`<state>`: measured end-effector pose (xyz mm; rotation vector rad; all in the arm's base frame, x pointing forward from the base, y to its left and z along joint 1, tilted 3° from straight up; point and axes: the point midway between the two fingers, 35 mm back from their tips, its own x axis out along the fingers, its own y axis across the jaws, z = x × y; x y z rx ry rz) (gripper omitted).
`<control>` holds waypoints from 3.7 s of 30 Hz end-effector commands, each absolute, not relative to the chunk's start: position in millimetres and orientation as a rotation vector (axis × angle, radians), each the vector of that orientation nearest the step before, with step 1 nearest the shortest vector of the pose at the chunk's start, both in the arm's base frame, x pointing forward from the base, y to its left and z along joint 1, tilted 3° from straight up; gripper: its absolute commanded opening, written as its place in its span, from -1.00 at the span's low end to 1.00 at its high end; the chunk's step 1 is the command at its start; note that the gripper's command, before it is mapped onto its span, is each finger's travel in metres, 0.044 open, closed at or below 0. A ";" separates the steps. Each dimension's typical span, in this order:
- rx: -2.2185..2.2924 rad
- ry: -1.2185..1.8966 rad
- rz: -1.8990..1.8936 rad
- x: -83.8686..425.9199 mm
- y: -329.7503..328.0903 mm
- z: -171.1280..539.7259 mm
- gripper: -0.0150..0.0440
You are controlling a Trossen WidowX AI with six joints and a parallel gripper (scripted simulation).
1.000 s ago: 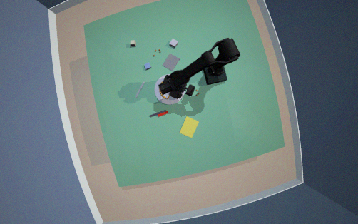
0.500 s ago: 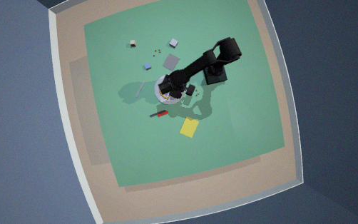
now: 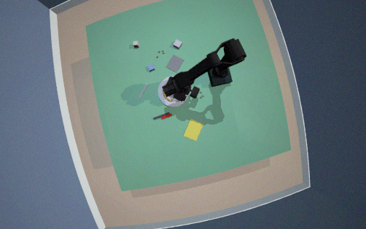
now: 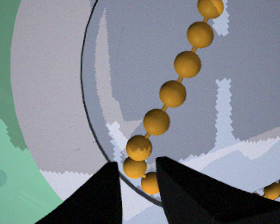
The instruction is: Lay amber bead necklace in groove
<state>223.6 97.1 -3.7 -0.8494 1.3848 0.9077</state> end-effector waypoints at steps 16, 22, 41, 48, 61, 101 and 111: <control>-0.850 1.392 0.910 222.8 96.5 3.7 1.00; -0.850 1.392 0.910 222.8 96.5 3.7 1.00; -0.716 1.443 0.775 279.0 139.5 28.0 0.02; -0.667 1.460 0.726 296.9 156.1 35.3 -0.08; -0.671 1.445 0.728 299.2 157.6 22.8 -0.08; -0.672 1.452 0.729 297.7 157.8 -2.5 -0.49; -0.672 1.452 0.729 297.7 157.8 -2.5 -0.49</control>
